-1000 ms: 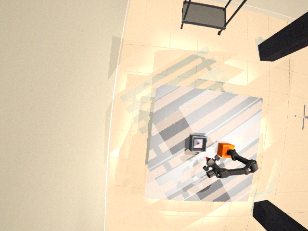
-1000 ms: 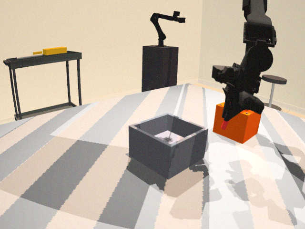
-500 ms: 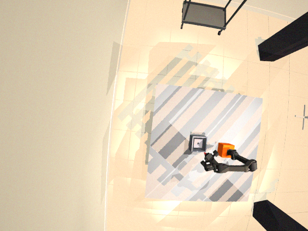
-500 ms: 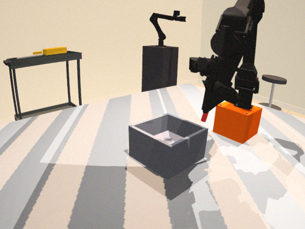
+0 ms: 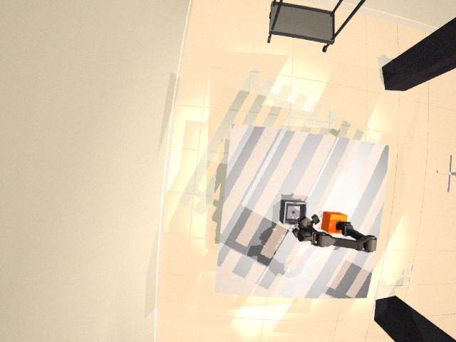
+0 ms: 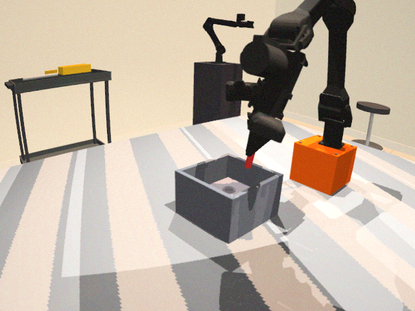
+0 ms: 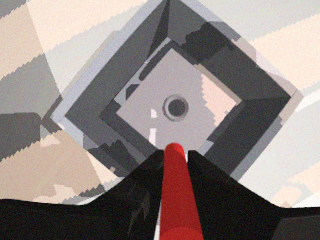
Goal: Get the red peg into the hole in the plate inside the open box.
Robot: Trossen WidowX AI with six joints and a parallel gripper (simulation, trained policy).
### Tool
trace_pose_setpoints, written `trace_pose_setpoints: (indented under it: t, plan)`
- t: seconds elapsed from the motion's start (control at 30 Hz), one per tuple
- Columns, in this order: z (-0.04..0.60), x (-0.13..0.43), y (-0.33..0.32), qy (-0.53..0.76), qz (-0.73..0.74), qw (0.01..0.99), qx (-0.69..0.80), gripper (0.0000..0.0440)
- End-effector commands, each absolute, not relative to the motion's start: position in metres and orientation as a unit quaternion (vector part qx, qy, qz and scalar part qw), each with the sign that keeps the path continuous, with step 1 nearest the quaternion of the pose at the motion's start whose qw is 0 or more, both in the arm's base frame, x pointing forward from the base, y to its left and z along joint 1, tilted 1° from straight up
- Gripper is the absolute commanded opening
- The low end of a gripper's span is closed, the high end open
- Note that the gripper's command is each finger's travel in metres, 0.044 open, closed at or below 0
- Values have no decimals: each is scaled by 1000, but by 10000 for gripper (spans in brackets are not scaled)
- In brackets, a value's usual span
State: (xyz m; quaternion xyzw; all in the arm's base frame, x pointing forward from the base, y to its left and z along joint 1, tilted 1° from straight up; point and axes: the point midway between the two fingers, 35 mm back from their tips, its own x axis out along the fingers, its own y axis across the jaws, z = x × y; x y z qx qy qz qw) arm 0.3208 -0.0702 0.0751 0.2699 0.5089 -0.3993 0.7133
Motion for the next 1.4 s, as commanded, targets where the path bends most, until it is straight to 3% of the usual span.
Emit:
trace_pose_setpoints:
  t: [0.0,0.4,0.6,0.77,1.27,1.37]
  plan:
    - [70,327,-80,509,-401,710,276,2]
    - [38,337,-102,521,-406,692,293,10]
    - [21,336,-108,537,-403,685,282,134]
    - [16,344,-113,543,-401,686,272,155]
    - [23,384,-148,523,-399,713,244,433]
    - [29,392,-157,507,-402,723,243,440]
